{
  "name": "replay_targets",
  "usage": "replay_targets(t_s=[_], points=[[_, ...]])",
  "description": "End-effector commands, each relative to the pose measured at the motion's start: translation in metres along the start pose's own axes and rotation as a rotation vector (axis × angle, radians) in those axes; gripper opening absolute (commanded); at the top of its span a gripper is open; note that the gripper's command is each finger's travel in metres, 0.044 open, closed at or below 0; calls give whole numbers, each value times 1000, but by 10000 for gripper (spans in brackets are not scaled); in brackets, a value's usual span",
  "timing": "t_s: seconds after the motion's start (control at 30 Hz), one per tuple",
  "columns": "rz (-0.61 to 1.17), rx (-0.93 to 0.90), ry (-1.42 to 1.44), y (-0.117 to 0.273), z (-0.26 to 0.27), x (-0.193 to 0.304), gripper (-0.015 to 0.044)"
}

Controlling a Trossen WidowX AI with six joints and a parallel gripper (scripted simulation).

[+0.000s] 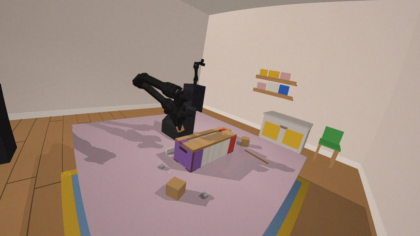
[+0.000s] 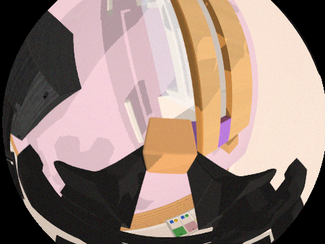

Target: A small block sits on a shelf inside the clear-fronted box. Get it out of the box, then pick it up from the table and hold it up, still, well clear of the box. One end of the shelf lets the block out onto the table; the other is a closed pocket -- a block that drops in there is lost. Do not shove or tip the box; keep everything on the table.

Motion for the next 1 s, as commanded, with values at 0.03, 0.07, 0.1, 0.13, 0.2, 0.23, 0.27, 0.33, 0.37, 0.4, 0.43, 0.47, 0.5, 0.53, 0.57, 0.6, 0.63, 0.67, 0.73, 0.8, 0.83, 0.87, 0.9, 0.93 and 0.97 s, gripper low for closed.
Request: replay_targets(t_s=[0.03, 0.07, 0.1, 0.13, 0.2, 0.23, 0.27, 0.33, 0.37, 0.4, 0.43, 0.47, 0.5, 0.53, 0.57, 0.6, 0.63, 0.67, 0.73, 0.8, 0.83, 0.87, 0.9, 0.93, 0.97], points=[[17, 12, 207, 4, 0, -1, 0], [19, 14, 247, 5, 0, -1, 0], [22, 16, 288, 6, 0, -1, 0], [25, 17, 328, 7, 0, -1, 0], [31, 21, 409, 8, 0, -2, 0], [34, 22, 450, 9, 0, -2, 0], [38, 24, 490, 10, 0, -2, 0], [44, 27, 571, 11, 0, -2, 0], [48, 28, 612, 12, 1, -3, 0], [52, 29, 652, 13, 1, -3, 0], [55, 31, 693, 14, 1, -3, 0], [59, 32, 733, 15, 1, -3, 0], [63, 33, 773, 16, 1, -3, 0], [67, 34, 814, 16, 1, -3, 0], [71, 34, 854, 17, 1, -3, 0], [76, 35, 895, 18, 1, -3, 0], [80, 36, 935, 19, 1, -4, 0], [85, 36, 975, 20, 1, -4, 0], [94, 37, 1056, 21, 1, -4, 0], [103, 38, 1137, 23, 1, -4, 0], [108, 38, 1177, 24, 1, -4, 0], [114, 38, 1217, 24, 1, -4, 0], [119, 37, 1257, 25, 1, -4, 0], [123, 37, 1290, 26, 2, -4, 0], [126, 37, 1310, 26, 2, -5, 0]])
Point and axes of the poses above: the point midway between the two fingers, 35 mm back from their tips, its own y axis back along the fingers, its own z axis across the jaws, x = y × z, the point moved 9 cm from there along y, back along the fingers, and after that the axes turned 2 degrees about -y, right-handed, at the moved point
